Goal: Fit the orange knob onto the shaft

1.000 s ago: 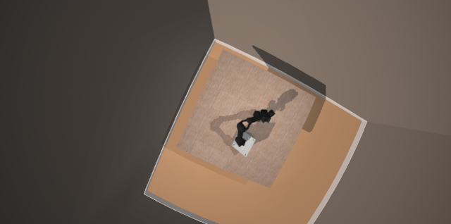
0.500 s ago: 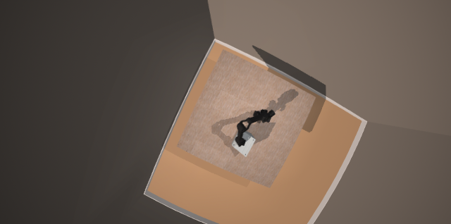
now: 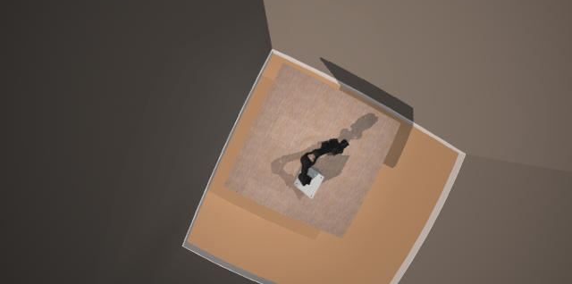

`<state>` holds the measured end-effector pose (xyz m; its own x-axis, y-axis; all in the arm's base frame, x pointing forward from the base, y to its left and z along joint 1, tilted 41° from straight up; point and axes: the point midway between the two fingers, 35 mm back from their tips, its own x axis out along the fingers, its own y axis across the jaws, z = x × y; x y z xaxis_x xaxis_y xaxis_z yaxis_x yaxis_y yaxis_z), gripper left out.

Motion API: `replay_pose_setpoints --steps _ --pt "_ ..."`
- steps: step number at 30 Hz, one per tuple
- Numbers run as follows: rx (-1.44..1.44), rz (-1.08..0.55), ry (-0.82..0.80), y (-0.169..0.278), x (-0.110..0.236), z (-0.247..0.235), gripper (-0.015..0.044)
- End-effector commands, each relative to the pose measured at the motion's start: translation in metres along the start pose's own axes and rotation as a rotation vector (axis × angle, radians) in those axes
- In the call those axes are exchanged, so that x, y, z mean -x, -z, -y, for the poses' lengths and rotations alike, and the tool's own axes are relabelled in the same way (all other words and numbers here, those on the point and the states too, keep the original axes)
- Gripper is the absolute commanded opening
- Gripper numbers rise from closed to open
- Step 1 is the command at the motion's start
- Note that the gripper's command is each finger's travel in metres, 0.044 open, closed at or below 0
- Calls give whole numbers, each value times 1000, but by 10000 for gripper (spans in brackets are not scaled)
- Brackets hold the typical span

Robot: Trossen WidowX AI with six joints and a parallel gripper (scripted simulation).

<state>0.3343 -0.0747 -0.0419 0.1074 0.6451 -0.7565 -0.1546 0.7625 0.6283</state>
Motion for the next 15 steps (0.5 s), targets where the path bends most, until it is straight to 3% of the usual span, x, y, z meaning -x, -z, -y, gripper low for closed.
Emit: replay_pose_setpoints --steps 1,15 --pt "7 1 0 -1 -1 0 0" --pt "7 1 0 -2 3 0 0"
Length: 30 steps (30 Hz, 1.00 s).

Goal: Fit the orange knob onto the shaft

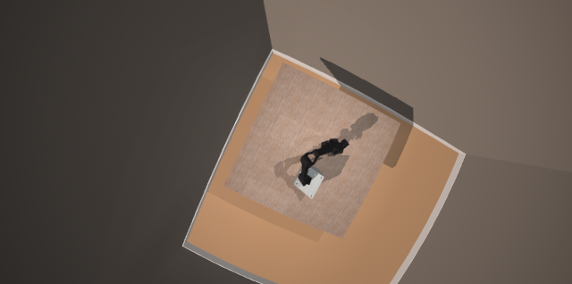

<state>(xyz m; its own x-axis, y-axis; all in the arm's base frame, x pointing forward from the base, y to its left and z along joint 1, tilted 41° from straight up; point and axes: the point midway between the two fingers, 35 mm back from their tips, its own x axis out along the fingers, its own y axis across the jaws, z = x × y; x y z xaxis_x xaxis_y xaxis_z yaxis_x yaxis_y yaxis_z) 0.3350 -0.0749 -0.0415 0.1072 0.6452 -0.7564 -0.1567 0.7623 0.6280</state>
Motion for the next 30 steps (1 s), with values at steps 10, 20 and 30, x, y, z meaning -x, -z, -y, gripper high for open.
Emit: replay_pose_setpoints --steps 10,20,30 --pt "214 2 0 0 1 0 0" --pt "214 2 0 0 -2 0 0" --pt "214 2 0 -1 3 0 0"
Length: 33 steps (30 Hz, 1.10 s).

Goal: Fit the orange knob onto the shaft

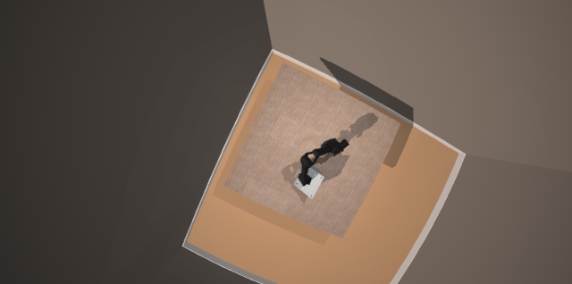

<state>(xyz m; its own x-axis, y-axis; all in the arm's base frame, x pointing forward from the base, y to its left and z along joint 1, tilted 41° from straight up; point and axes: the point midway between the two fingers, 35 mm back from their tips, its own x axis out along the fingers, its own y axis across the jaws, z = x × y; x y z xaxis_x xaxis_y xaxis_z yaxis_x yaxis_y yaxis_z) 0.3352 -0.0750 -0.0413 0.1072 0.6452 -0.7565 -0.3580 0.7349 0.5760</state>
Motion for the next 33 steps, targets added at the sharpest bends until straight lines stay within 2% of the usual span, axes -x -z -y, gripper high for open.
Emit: replay_pose_setpoints --steps 1,9,33 --pt "4 2 1 -1 3 0 0" --pt "214 2 1 1 1 0 0" --pt "214 2 1 -1 2 0 0"
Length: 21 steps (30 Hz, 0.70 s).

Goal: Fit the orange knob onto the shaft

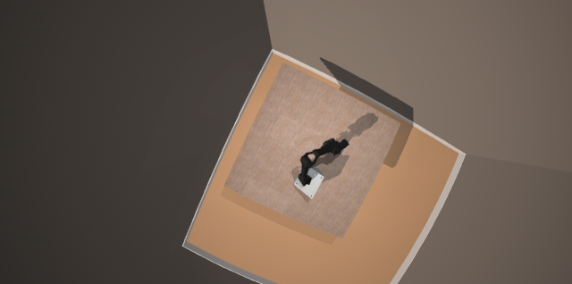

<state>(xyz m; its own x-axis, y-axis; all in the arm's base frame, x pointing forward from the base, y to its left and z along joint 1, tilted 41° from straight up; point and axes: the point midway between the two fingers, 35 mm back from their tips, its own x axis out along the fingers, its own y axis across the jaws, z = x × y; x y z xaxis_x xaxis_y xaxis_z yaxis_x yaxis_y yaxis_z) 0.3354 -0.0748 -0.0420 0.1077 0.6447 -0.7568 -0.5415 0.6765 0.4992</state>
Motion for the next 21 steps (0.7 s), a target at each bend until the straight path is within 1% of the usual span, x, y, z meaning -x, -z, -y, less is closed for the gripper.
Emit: replay_pose_setpoints --steps 1,5,10,21 --pt "6 1 0 -1 3 -1 0" --pt "32 1 0 -1 4 -1 0" --pt "205 1 0 1 2 -1 0" --pt "215 1 0 -1 0 0 0"
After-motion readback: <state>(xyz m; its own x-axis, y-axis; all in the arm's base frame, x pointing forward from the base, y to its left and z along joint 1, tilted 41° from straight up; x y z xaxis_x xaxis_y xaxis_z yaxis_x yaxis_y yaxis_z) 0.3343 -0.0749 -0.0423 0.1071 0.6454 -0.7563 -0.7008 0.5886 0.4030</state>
